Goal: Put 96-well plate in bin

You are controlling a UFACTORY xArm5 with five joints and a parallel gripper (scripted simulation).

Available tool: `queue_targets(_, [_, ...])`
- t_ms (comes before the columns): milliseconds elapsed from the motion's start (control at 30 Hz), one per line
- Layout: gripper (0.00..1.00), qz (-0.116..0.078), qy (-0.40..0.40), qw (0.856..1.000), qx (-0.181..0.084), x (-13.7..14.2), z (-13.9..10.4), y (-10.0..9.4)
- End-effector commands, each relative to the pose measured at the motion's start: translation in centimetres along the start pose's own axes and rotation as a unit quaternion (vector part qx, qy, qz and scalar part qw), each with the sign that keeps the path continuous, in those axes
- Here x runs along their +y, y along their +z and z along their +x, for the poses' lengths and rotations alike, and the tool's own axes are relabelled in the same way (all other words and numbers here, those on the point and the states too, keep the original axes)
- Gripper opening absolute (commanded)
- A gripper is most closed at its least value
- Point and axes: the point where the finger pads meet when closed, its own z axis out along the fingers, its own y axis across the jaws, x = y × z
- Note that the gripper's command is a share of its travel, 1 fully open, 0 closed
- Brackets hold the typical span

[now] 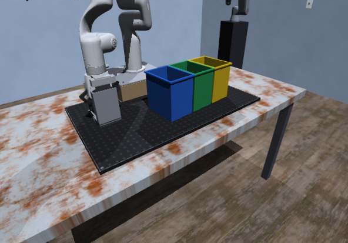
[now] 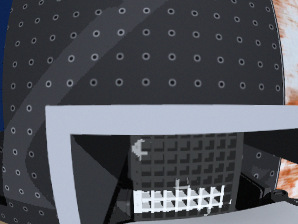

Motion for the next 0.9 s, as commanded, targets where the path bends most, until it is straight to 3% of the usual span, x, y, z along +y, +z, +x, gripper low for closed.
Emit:
queue_targets(0, [0.0, -0.001, 0.0, 1.0, 0.001, 0.1, 0.1, -0.2])
queue_targets(867, [0.0, -0.001, 0.0, 1.0, 0.001, 0.1, 0.1, -1.7])
